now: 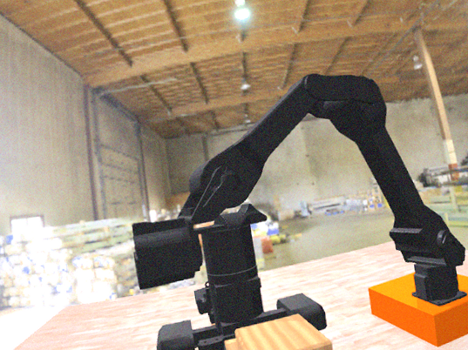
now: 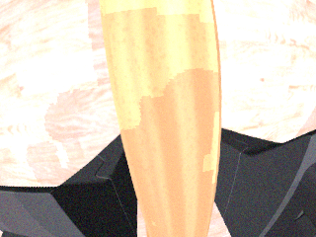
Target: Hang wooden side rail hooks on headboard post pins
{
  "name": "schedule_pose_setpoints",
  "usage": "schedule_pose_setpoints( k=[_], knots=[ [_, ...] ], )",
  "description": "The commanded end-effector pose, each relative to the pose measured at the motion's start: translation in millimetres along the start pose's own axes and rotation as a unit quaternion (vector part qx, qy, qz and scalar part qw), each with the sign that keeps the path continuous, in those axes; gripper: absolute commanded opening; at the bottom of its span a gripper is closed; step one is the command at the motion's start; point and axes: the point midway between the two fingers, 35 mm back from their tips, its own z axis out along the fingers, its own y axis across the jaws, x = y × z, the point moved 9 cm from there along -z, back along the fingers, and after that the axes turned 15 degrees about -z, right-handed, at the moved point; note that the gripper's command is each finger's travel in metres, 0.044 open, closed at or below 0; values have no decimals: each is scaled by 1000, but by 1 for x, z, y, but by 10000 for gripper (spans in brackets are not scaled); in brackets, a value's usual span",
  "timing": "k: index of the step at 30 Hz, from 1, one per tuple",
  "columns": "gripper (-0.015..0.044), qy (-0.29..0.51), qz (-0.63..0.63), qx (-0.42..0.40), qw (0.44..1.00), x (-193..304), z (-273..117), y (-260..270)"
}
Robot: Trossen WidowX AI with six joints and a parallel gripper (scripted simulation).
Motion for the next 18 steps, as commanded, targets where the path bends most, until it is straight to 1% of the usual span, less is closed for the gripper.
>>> schedule_pose_setpoints(
  k=[1,18],
  knots=[
    [0,3,1,-2,1000,1,-1,1],
    [0,3,1,-2,1000,2,-2,2]
  ],
)
